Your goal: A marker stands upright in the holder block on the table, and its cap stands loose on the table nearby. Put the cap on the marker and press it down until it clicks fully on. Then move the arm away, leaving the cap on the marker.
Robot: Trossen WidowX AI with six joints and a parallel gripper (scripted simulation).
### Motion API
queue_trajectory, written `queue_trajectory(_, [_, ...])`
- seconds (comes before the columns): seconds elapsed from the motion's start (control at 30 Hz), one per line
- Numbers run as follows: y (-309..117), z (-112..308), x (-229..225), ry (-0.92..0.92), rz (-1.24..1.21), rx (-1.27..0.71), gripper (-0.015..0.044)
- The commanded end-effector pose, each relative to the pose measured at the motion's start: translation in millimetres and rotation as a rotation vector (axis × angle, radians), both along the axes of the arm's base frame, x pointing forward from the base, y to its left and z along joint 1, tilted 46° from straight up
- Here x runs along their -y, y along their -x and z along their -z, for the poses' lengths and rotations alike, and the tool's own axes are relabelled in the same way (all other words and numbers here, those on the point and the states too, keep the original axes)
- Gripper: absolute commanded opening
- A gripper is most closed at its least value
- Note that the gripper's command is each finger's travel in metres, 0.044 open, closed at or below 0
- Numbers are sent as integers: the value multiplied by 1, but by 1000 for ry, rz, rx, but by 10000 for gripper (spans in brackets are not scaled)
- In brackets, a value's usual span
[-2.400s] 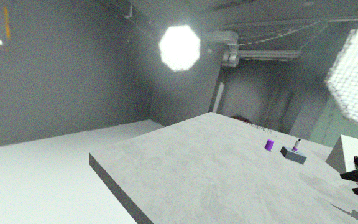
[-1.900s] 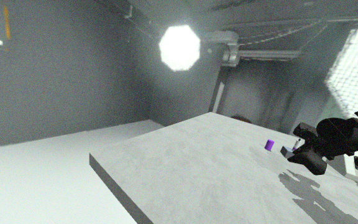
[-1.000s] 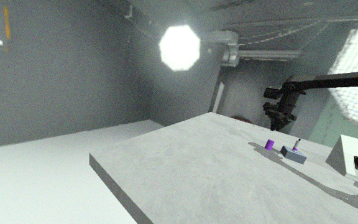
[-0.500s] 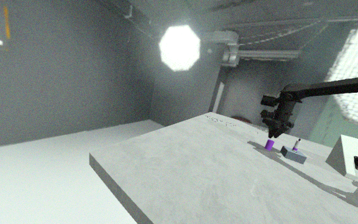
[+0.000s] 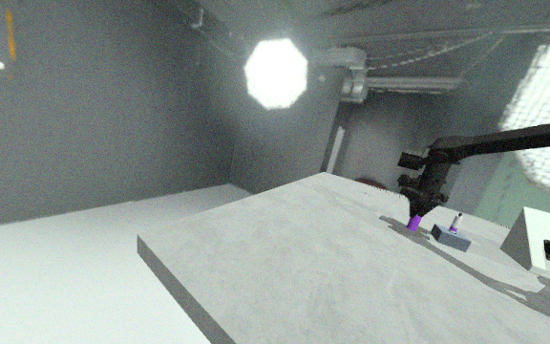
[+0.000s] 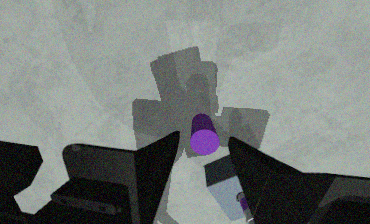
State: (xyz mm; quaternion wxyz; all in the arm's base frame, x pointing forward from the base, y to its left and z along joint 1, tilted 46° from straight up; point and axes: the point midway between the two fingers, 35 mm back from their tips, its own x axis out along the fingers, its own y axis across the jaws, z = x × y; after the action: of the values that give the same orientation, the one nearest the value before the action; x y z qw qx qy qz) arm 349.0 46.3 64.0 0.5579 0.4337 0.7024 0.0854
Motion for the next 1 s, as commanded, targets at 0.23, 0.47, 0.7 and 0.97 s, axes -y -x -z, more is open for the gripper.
queue_trajectory(0.23, [1,13,-14,-8,3,-6,242])
queue_trajectory(0.47, [2,21,-22,-10,4,-7,242])
queue_trajectory(0.7, [2,21,-22,-10,4,-7,111])
queue_trajectory(0.97, [3,22,-22,-10,4,-7,58])
